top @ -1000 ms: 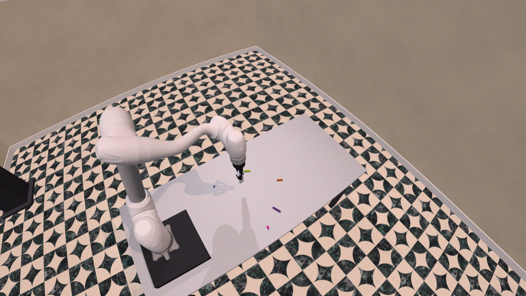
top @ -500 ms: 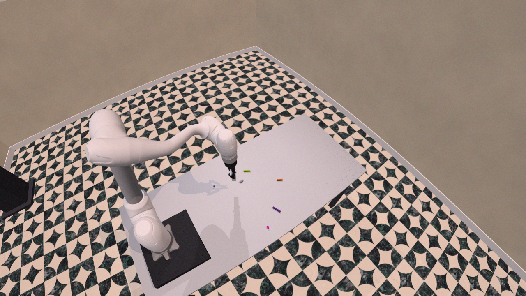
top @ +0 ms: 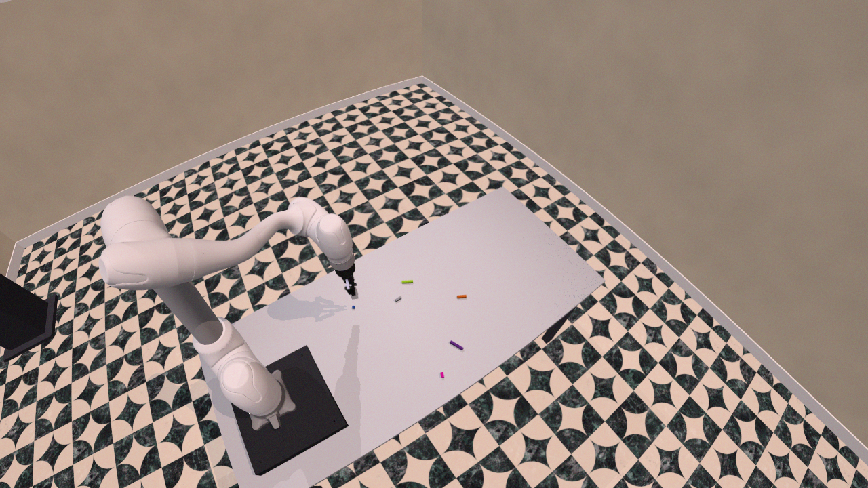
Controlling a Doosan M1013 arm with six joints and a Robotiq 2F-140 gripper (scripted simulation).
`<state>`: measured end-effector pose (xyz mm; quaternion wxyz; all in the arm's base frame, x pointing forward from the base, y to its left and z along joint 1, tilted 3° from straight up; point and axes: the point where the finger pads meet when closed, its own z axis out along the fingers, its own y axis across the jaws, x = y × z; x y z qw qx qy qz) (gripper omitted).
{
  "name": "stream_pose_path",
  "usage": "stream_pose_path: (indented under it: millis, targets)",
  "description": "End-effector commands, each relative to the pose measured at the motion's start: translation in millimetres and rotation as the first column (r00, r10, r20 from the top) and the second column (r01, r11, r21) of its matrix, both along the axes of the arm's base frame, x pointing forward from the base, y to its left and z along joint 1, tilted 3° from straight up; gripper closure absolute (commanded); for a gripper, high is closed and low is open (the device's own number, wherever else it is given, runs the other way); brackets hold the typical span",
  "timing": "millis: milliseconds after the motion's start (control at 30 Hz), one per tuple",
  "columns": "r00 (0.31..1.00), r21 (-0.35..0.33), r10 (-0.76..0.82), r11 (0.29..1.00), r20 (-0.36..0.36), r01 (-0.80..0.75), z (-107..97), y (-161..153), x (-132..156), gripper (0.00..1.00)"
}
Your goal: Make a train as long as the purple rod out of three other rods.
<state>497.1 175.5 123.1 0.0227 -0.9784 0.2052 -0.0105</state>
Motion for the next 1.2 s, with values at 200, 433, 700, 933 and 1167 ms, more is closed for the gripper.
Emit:
stream_pose_path:
  millis: [200, 433, 700, 933, 1167]
  targets:
    - [1.0, 0.0, 0.002, 1.0, 0.001, -0.002, 0.3, 1.0, -1.1, 0.88]
    - [1.0, 0.0, 0.002, 1.0, 0.0, -0.002, -4.9, 1.4, -0.9, 0.88]
    - [1.0, 0.0, 0.002, 1.0, 0.0, -0.002, -32.4, 3.2, 0.2, 0.88]
    - [1.0, 0.0, 0.002, 1.0, 0.0, -0.002, -54.8, 4.6, 1.2, 0.88]
    - [1.0, 0.0, 0.002, 1.0, 0.0, -0.002, -79.0, 6.2, 2.2, 0.88]
